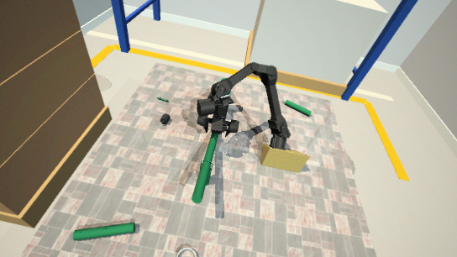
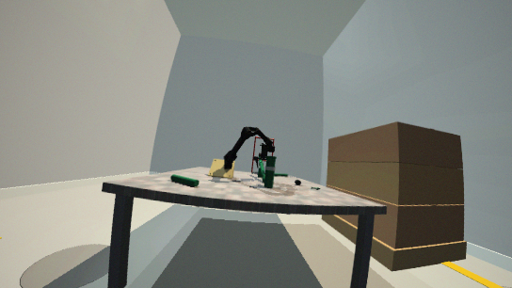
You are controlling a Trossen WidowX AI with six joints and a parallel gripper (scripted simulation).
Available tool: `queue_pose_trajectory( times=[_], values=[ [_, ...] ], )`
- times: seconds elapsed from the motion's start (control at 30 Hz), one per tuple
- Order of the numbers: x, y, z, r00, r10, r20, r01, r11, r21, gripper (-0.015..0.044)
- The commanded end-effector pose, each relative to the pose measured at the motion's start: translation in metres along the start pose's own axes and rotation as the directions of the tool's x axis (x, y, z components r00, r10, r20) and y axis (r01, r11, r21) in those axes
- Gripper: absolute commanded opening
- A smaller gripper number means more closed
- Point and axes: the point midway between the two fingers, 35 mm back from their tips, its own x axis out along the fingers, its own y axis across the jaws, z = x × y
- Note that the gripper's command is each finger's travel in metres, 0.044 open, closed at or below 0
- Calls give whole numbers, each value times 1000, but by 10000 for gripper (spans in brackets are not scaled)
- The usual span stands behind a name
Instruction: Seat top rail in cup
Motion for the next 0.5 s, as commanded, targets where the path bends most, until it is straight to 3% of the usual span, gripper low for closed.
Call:
queue_pose_trajectory(
  times=[0.0, 0.47],
  values=[
    [6, 2, -1, 1000, 4, -6, -5, 1000, -8, 440],
    [26, 1, 0, 1000, 4, -5, -4, 1000, -8, 440]
  ],
)
